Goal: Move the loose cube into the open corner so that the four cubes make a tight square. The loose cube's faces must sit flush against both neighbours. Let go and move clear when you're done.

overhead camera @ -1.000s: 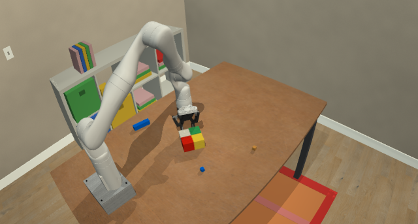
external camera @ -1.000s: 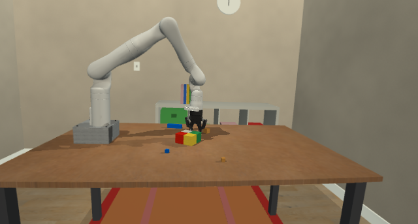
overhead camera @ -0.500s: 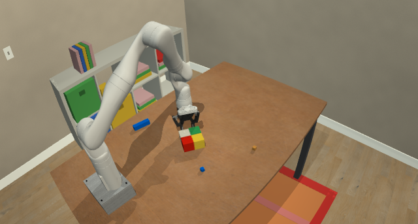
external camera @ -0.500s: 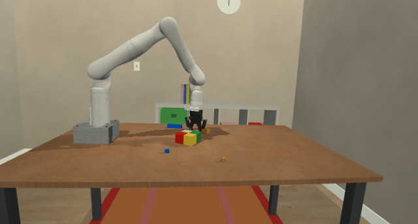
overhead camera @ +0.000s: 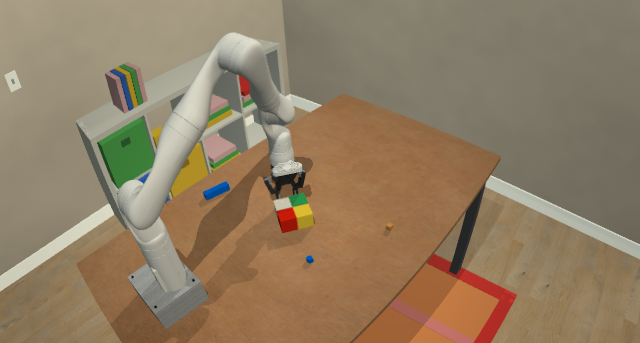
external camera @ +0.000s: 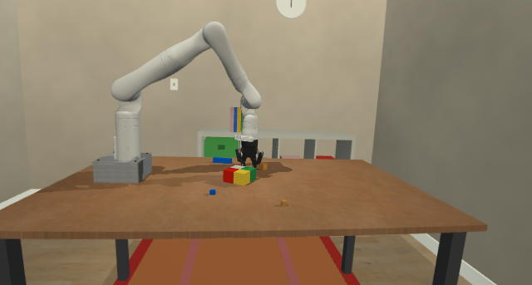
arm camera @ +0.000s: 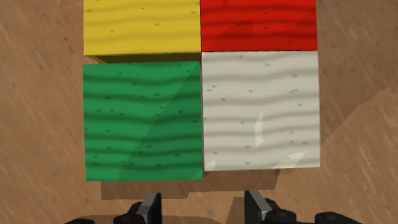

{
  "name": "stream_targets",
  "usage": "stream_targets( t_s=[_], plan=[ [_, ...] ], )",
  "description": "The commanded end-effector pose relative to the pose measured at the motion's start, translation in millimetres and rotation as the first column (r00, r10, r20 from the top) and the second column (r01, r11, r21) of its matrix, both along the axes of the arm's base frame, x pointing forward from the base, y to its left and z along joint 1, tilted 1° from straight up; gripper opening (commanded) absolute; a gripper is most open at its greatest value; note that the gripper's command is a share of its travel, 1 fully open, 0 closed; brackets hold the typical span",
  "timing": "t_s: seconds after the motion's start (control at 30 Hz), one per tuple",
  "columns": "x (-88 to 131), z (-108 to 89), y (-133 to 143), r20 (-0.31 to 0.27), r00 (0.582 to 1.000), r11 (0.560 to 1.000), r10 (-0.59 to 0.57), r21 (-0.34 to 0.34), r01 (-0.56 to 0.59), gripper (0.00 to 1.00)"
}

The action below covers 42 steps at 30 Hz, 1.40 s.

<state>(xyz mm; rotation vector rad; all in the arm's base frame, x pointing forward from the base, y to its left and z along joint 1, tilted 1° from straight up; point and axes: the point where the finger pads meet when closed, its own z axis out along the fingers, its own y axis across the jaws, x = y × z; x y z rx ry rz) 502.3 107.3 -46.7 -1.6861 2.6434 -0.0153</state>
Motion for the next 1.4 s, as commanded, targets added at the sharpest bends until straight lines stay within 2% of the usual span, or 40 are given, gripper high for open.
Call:
stream_targets(
  t_s=[0.0, 1.37],
  plan=[
    [0.7, 0.9, 0.1, 0.002, 1.0, 1.0, 0.0, 0.0, 0.0, 0.55],
    [-2.1, 0.9, -5.8, 0.002, 1.0, 1.0, 0.0, 0.0, 0.0, 0.55]
  ],
)
